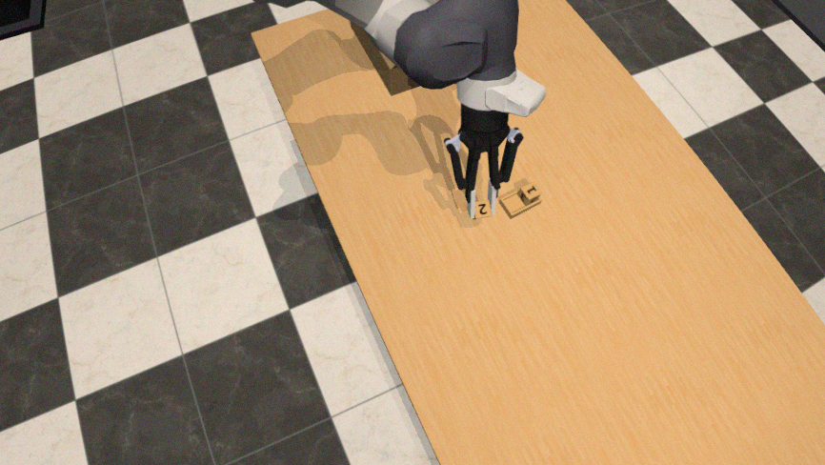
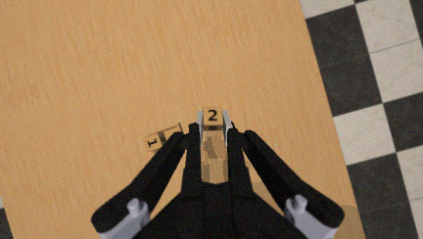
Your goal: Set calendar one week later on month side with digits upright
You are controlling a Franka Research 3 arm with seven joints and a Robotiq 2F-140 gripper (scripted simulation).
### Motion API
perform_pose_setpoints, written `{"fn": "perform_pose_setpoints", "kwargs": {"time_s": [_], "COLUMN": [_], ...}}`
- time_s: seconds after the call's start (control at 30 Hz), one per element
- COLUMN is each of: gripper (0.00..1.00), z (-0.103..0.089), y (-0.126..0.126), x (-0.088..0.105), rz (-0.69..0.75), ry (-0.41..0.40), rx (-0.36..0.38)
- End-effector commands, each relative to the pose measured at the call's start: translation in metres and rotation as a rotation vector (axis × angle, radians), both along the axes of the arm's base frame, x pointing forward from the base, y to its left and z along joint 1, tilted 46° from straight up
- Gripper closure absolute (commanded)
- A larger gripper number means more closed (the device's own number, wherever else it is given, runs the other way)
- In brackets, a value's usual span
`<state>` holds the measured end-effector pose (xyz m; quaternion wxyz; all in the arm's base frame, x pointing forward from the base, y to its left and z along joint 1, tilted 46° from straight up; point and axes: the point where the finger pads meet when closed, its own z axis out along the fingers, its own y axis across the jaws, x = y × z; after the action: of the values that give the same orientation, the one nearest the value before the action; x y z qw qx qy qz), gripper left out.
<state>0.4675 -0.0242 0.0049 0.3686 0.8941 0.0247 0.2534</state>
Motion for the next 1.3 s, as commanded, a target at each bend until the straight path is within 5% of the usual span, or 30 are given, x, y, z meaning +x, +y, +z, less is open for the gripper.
{"fn": "perform_pose_setpoints", "kwargs": {"time_s": [0.0,0.27,0.47,0.93,1.27], "gripper": [0.83,0.83,0.83,0.83,0.83], "z": [-0.004,-0.002,-0.001,-0.001,-0.001], "y": [0.003,0.004,0.002,0.005,0.003], "x": [-0.005,-0.001,0.003,0.006,0.009], "rz": [0.014,-0.002,-0.12,-0.186,-0.329], "ry": [0.165,0.179,0.289,0.365,0.503], "rx": [-0.047,-0.046,-0.044,-0.025,-0.013]}}
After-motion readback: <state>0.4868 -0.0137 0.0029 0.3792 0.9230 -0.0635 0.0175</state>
